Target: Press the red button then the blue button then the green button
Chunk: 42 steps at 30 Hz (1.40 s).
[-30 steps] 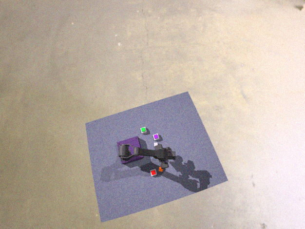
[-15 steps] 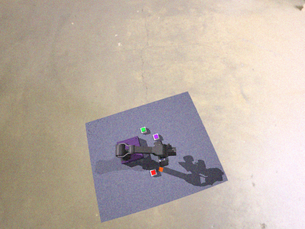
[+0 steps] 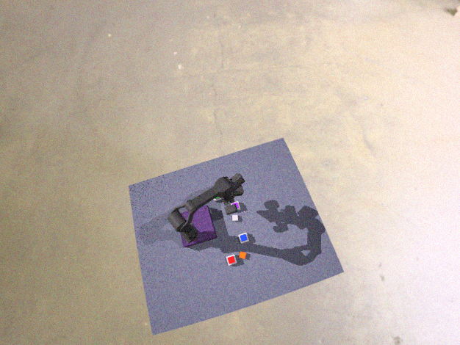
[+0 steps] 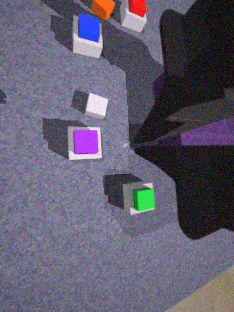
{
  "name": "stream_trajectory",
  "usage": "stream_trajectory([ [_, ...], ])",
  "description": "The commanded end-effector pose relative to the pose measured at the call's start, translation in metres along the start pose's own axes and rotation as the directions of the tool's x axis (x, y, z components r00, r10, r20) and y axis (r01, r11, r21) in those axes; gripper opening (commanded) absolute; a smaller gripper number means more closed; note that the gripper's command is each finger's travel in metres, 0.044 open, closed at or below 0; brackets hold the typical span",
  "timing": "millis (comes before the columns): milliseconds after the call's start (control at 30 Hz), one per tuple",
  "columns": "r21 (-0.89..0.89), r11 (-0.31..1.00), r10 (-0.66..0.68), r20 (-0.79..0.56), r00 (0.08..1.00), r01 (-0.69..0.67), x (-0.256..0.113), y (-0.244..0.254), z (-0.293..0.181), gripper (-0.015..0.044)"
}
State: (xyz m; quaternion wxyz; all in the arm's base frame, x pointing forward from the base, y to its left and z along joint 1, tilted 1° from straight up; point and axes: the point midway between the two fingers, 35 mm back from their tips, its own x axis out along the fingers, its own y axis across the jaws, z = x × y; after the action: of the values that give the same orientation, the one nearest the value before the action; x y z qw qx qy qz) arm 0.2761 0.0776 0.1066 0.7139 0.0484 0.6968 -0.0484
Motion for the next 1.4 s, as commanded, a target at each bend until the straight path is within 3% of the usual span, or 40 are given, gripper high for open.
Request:
stream_trajectory([
  [0,0.001,1.000,0.005,0.004,1.000,-0.005,-0.002,0.044,-0.030,0.0020],
  [133,0.001,1.000,0.008,0.001,1.000,-0.008,-0.002,0.077,-0.059,0.0020],
  [300,0.001,1.000,0.008,0.001,1.000,-0.008,0.001,0.079,-0.061,0.0020],
  [500,0.001,1.000,0.008,0.001,1.000,-0.008,0.060,0.079,-0.061,0.0020],
  [1367,0.001,1.000,0.008,0.001,1.000,-0.008,0.093,0.079,-0.061,0.0020],
])
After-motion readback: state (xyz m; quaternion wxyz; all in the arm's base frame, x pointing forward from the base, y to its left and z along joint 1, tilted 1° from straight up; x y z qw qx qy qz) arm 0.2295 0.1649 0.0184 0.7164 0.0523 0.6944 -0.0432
